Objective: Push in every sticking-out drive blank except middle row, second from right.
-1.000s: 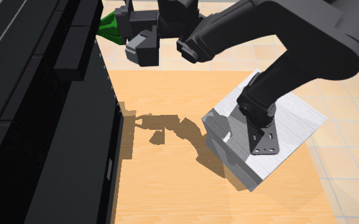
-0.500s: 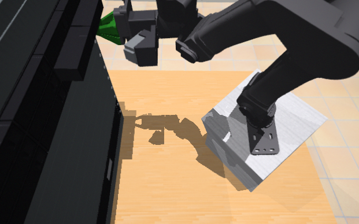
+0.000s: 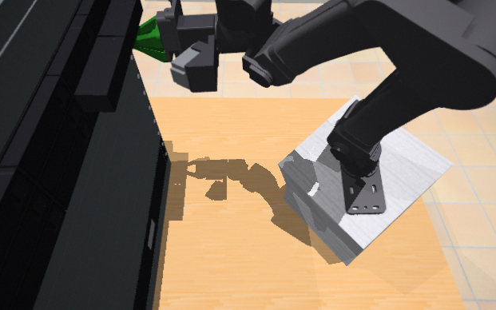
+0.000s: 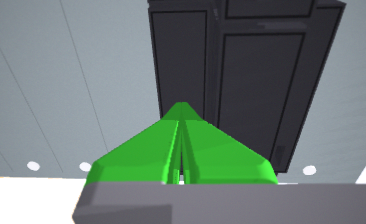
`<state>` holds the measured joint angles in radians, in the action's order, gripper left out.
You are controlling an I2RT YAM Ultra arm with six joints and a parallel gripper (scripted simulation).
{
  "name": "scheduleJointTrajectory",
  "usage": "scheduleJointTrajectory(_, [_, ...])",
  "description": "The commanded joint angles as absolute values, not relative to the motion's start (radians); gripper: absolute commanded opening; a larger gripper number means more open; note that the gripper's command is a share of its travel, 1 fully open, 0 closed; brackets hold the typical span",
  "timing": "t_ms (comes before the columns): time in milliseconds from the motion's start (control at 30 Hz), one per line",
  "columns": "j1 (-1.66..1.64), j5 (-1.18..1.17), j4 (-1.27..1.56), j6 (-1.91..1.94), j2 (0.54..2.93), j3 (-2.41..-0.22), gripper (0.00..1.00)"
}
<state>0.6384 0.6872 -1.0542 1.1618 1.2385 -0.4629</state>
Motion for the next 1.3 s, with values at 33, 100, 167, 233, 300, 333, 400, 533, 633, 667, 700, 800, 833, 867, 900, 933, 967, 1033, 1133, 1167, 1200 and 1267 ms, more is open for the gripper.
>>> scheduleJointTrajectory(33, [0.616, 0.644, -1.057, 1.167, 1.251, -0.533, 0.0])
scheduleJointTrajectory(100, [0.615, 0.643, -1.058, 1.165, 1.25, -0.534, 0.0])
scheduleJointTrajectory(167, [0.615, 0.643, -1.058, 1.164, 1.25, -0.534, 0.0])
scheduleJointTrajectory(233, [0.615, 0.643, -1.058, 1.164, 1.25, -0.534, 0.0])
scheduleJointTrajectory(300, [0.615, 0.643, -1.058, 1.164, 1.25, -0.534, 0.0])
scheduleJointTrajectory(333, [0.615, 0.643, -1.058, 1.164, 1.25, -0.534, 0.0])
scheduleJointTrajectory(400, [0.615, 0.643, -1.058, 1.164, 1.25, -0.534, 0.0])
scheduleJointTrajectory(533, [0.615, 0.643, -1.058, 1.164, 1.25, -0.534, 0.0])
scheduleJointTrajectory(633, [0.615, 0.643, -1.058, 1.164, 1.25, -0.534, 0.0])
scheduleJointTrajectory(667, [0.615, 0.643, -1.058, 1.164, 1.25, -0.534, 0.0])
scheduleJointTrajectory(700, [0.615, 0.643, -1.058, 1.164, 1.25, -0.534, 0.0])
scheduleJointTrajectory(800, [0.615, 0.643, -1.058, 1.164, 1.25, -0.534, 0.0])
scheduleJointTrajectory(833, [0.615, 0.643, -1.058, 1.164, 1.25, -0.534, 0.0])
scheduleJointTrajectory(867, [0.615, 0.643, -1.058, 1.164, 1.25, -0.534, 0.0])
scheduleJointTrajectory(900, [0.615, 0.643, -1.058, 1.164, 1.25, -0.534, 0.0])
scheduleJointTrajectory(933, [0.615, 0.643, -1.058, 1.164, 1.25, -0.534, 0.0])
scheduleJointTrajectory(967, [0.615, 0.643, -1.058, 1.164, 1.25, -0.534, 0.0])
scheduleJointTrajectory(1033, [0.615, 0.643, -1.058, 1.164, 1.25, -0.534, 0.0])
scheduleJointTrajectory(1133, [0.619, 0.647, -1.067, 1.158, 1.218, -0.527, 0.0])
scheduleJointTrajectory(1167, [0.623, 0.652, -1.075, 1.152, 1.206, -0.522, 0.0])
scheduleJointTrajectory(1200, [0.649, 0.657, -1.075, 1.152, 1.199, -0.515, 0.0])
scheduleJointTrajectory(1267, [0.671, 0.69, -1.081, 1.145, 1.181, -0.462, 0.0])
